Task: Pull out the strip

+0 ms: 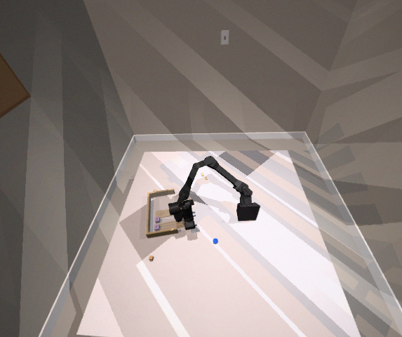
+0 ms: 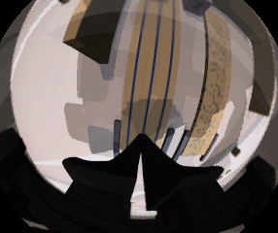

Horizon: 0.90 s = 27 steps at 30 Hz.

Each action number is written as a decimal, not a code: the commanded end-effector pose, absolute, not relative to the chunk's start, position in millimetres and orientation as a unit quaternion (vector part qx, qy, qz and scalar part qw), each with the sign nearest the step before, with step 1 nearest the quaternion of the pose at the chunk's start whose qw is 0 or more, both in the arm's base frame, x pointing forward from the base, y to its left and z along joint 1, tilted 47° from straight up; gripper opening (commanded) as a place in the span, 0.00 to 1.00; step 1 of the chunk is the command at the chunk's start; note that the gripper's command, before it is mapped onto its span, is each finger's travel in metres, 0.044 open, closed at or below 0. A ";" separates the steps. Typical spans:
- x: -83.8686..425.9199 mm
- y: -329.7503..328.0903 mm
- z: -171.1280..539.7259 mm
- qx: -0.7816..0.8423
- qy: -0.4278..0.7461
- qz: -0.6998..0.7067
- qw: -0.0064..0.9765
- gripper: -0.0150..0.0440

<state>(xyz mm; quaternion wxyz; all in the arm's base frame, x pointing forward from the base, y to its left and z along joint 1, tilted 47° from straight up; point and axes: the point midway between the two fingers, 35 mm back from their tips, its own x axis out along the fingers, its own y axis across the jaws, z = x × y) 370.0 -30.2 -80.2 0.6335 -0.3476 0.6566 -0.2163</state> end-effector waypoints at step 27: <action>349.2 -35.2 -80.8 -0.349 0.657 -0.216 0.632 0.25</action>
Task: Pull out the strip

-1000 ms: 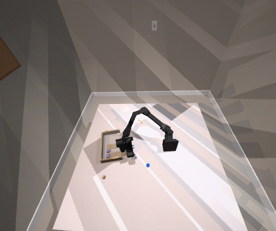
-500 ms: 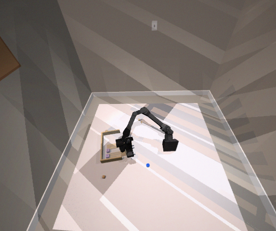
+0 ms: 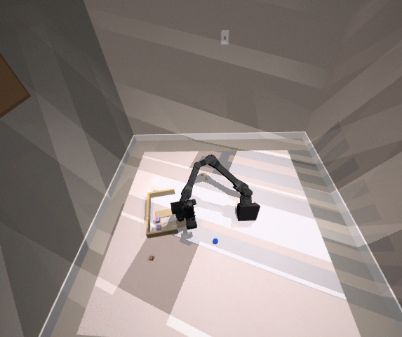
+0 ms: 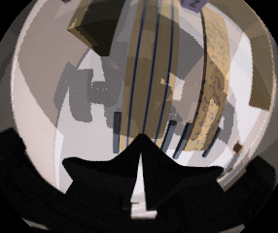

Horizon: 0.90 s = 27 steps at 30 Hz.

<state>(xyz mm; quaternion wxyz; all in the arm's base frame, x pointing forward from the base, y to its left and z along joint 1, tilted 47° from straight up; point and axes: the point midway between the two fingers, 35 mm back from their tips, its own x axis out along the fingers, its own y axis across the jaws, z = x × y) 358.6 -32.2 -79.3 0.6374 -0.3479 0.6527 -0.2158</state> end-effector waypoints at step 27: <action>308.3 -41.4 -78.3 -0.349 0.658 -0.216 0.631 0.25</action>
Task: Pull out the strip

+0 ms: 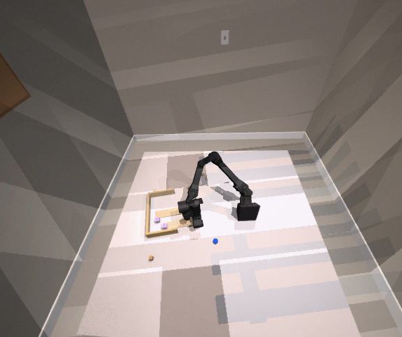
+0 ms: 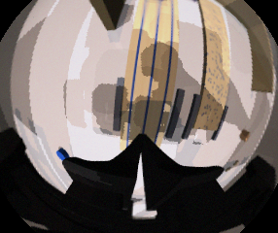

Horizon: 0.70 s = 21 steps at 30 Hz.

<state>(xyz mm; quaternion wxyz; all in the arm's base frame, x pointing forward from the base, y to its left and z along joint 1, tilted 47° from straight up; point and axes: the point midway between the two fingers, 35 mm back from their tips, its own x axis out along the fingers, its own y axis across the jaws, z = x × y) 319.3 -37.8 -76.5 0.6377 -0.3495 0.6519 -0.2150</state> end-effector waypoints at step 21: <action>276.6 -45.9 -75.7 -0.350 0.658 -0.216 0.631 0.25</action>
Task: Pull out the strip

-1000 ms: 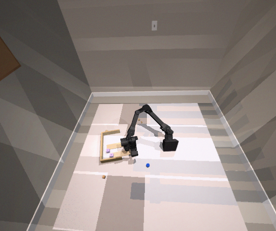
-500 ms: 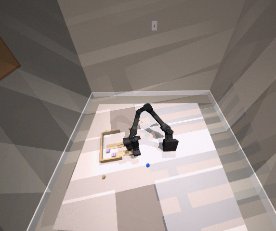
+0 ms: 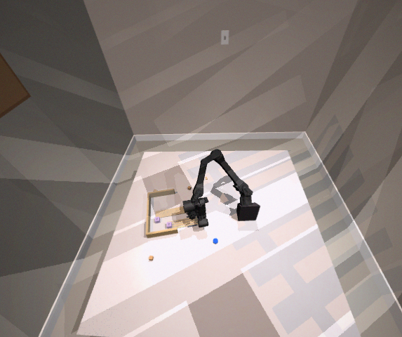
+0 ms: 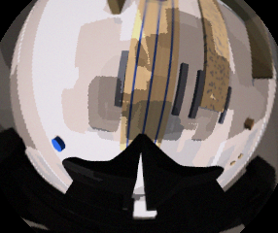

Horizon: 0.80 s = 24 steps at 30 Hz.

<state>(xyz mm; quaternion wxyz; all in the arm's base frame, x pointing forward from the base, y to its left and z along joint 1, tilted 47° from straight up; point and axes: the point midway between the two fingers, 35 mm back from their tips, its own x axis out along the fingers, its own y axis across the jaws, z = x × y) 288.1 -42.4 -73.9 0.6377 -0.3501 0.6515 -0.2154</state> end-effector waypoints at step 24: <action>241.5 -50.8 -72.8 -0.350 0.659 -0.216 0.630 0.25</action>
